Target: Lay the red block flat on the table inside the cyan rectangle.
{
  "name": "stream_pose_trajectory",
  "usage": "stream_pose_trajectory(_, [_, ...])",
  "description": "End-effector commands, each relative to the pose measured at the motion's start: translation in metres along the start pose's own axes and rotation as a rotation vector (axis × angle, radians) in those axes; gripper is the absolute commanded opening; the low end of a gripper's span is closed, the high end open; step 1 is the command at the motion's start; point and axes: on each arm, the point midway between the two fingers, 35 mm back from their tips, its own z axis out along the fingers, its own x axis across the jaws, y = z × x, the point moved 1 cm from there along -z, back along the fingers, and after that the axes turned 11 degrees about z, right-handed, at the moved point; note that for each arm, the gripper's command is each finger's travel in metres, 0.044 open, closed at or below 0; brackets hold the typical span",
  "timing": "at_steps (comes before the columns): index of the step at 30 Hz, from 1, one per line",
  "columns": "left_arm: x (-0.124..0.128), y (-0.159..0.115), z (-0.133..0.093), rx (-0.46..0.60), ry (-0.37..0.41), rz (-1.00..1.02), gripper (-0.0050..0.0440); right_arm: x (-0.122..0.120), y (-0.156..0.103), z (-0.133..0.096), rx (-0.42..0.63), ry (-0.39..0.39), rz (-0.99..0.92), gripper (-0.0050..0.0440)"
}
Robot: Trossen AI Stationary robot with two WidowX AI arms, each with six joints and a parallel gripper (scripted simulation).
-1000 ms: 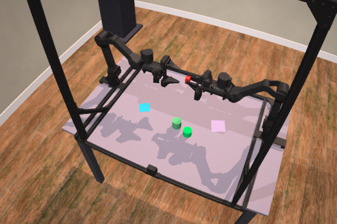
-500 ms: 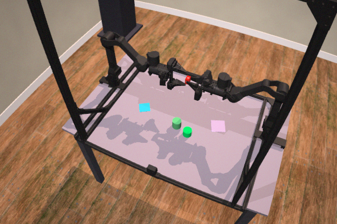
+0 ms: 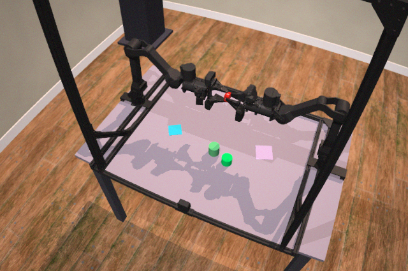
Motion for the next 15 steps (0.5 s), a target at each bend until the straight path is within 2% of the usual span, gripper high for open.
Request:
stream_pose_trajectory(1, [-0.0014, 0.0002, 0.0009, 0.0, -0.003, 0.002, 0.0217, 0.0001, 0.0004, -0.0002, -0.001, 0.001, 0.005, 0.0])
stream_pose_trajectory(15, [-0.0014, 0.0002, 0.0009, 0.0, -0.003, 0.002, 0.0137, 0.0001, 0.0004, -0.0002, -0.001, 0.001, 0.005, 0.0])
